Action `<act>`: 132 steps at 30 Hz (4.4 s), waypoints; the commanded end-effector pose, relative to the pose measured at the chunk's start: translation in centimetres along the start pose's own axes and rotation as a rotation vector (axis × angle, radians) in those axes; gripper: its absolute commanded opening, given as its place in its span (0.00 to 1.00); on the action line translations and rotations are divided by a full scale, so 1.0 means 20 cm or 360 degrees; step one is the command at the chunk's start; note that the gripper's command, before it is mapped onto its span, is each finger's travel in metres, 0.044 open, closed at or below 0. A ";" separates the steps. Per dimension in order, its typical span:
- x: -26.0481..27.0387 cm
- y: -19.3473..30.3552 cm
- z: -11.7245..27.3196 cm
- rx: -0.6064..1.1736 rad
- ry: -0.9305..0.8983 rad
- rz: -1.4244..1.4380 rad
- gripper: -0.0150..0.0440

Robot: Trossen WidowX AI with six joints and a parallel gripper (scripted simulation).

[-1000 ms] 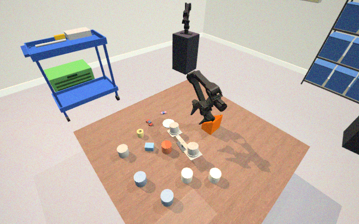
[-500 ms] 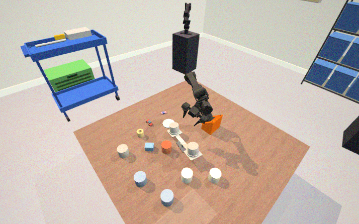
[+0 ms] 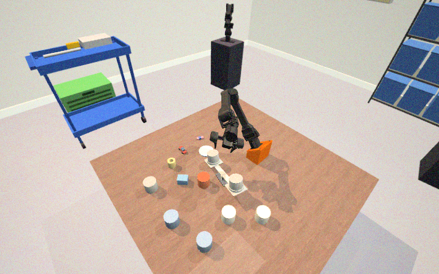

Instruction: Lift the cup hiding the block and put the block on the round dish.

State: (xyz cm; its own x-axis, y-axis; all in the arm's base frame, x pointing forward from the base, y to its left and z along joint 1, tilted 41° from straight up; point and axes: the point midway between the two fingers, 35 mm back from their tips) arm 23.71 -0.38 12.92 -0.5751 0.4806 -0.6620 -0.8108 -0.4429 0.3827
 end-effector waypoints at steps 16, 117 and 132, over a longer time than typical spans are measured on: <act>-0.28 0.20 -0.25 -0.0021 -0.0358 0.0889 1.00; -0.27 0.19 -0.42 -0.0043 -0.0370 0.0949 0.25; -0.29 0.18 -0.33 -0.0046 -0.0371 0.0962 0.25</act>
State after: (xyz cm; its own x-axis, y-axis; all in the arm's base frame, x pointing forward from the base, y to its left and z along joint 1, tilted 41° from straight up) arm 24.53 -9.81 13.16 -0.9422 0.2945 -0.1600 -0.3281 -0.7127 0.6200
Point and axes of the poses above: the point midway between the two fingers, 35 mm back from their tips, its own z axis back along the fingers, its own x axis across the jaws, y = z × x
